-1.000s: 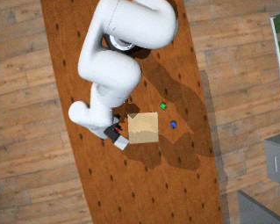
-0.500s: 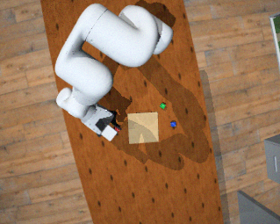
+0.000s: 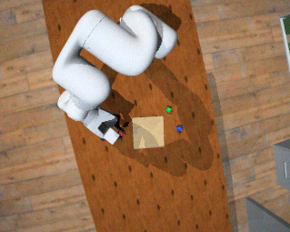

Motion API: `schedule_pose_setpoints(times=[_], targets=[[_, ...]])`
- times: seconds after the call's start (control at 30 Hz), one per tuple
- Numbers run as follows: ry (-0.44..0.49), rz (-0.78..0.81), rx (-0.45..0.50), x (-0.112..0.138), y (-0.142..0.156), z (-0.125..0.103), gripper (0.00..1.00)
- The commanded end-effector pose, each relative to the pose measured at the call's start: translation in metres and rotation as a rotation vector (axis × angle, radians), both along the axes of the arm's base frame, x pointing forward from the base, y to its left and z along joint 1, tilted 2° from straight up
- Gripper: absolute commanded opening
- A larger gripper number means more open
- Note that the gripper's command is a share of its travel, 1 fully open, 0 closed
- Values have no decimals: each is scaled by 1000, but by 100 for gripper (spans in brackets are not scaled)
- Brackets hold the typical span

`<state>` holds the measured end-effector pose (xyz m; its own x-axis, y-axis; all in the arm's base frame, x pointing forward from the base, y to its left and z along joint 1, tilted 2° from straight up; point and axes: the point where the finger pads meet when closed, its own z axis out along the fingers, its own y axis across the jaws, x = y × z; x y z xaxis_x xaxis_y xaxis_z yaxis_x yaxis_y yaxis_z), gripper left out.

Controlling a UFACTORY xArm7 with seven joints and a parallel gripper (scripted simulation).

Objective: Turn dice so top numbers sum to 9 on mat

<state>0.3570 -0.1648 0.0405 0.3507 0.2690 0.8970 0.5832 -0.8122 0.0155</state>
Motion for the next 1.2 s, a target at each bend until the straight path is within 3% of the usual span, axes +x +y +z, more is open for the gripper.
schedule_pose_setpoints(times=[0.0,0.4,0.73,1.17], targets=[[-2,0,-2,1,-1,-8,15],[-2,0,-2,3,-1,-51,15],[-2,0,-2,3,-1,-66,15],[-2,0,-2,3,-1,-67,15]])
